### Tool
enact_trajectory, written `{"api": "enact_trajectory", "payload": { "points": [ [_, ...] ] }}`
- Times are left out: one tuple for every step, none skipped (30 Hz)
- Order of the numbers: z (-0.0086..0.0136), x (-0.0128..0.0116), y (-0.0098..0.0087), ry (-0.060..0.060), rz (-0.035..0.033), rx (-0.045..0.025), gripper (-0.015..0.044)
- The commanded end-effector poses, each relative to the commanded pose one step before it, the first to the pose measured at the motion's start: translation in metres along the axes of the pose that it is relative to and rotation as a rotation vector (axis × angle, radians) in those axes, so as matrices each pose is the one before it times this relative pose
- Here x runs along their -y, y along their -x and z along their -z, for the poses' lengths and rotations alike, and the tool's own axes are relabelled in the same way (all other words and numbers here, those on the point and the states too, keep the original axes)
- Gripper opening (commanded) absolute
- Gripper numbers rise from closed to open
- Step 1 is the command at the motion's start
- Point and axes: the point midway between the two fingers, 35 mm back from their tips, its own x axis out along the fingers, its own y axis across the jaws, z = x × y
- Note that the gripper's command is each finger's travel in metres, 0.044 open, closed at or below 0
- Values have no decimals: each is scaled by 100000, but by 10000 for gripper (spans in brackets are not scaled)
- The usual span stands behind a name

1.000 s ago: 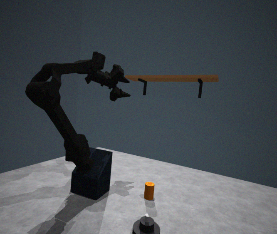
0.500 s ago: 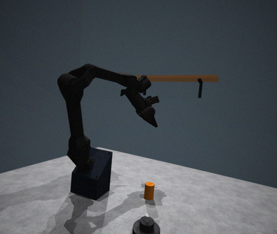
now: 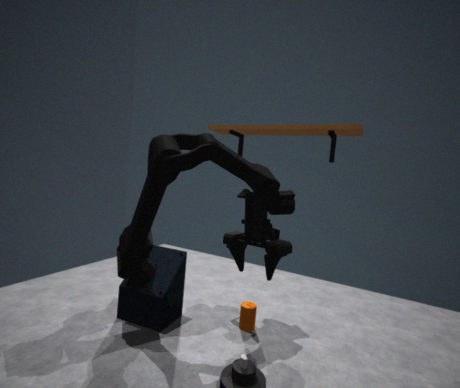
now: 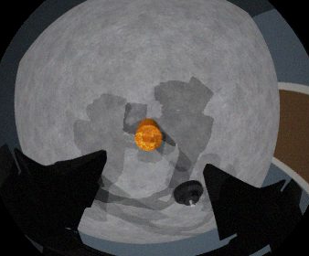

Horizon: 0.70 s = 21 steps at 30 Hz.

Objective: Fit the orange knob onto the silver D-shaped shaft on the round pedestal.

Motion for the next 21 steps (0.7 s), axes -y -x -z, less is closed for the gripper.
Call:
{"api": "enact_trajectory", "payload": {
  "points": [
    [709,-31,-1352,9292,-5412,-4572,440],
    [0,0,0,0,0,0,440],
    [0,0,0,0,0,0,440],
    [0,0,0,0,0,0,440],
    [0,0,0,0,0,0,440],
    [-83,-144,1,3,-6,7,440],
    [-82,-144,1,3,-6,6,440],
    [-11,12,-285,-1,6,3,440],
    [-19,25,-852,-6,18,-4,440],
    [11,5,-1267,-14,30,-41,440],
    [33,-19,-836,-13,21,-51,440],
    [16,-10,-277,-5,7,-21,440],
    [0,0,0,0,0,0,440],
    [0,0,0,0,0,0,440],
    [0,0,0,0,0,0,440],
    [-3,-17,-122,0,2,-3,440],
    [-6,-54,-365,-1,5,-10,440],
    [-1,-86,-544,-2,8,-19,440],
    [5,-62,-360,-2,5,-16,440],
    [2,-21,-120,-1,2,-6,440],
    [0,0,0,0,0,0,440]
  ]
}}
